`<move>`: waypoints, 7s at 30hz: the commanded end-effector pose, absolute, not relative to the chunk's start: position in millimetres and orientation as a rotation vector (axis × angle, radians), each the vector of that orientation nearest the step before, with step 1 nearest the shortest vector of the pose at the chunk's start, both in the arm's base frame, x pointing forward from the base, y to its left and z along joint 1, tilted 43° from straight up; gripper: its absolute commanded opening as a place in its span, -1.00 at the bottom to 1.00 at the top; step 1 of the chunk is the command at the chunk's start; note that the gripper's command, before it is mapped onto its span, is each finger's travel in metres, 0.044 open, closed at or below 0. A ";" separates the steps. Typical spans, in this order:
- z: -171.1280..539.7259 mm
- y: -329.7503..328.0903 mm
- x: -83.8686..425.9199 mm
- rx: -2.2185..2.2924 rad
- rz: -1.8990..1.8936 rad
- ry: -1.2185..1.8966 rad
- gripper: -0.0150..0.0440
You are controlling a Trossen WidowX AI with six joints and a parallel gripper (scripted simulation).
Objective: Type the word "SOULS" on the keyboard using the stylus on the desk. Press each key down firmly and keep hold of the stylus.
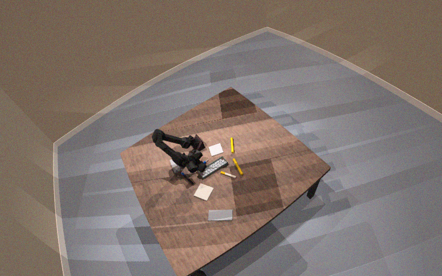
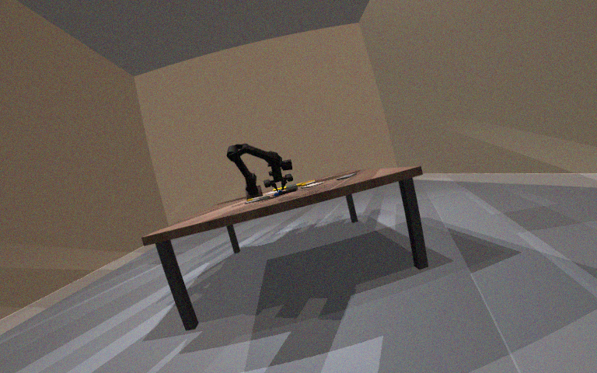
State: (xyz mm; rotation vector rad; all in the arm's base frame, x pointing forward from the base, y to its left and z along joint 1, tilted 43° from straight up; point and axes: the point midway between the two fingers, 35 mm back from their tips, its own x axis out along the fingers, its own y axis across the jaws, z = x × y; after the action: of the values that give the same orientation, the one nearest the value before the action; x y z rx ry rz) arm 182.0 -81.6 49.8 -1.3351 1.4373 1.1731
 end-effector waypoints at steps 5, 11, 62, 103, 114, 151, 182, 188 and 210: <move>46.3 -85.3 181.0 -1.338 1.175 1.441 0.02; 47.3 -83.8 181.4 -1.334 1.174 1.438 -0.45; 86.4 -39.6 211.9 -0.599 0.504 1.587 -0.49; 99.1 -20.8 259.3 0.725 -0.501 1.525 -0.49; 103.4 -16.5 272.3 1.079 -0.762 1.453 -0.49; 82.0 -37.2 287.9 1.534 -1.114 1.319 -0.22; 69.6 -48.8 286.7 1.534 -1.114 1.318 -0.22; 69.7 -48.7 286.7 1.534 -1.114 1.318 -0.22; 95.2 -25.4 289.4 1.531 -1.111 1.317 -0.27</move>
State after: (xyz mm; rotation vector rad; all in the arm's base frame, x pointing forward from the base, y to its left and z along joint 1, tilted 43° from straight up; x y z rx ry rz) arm 289.4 -25.3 95.3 1.5309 1.3167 -1.1113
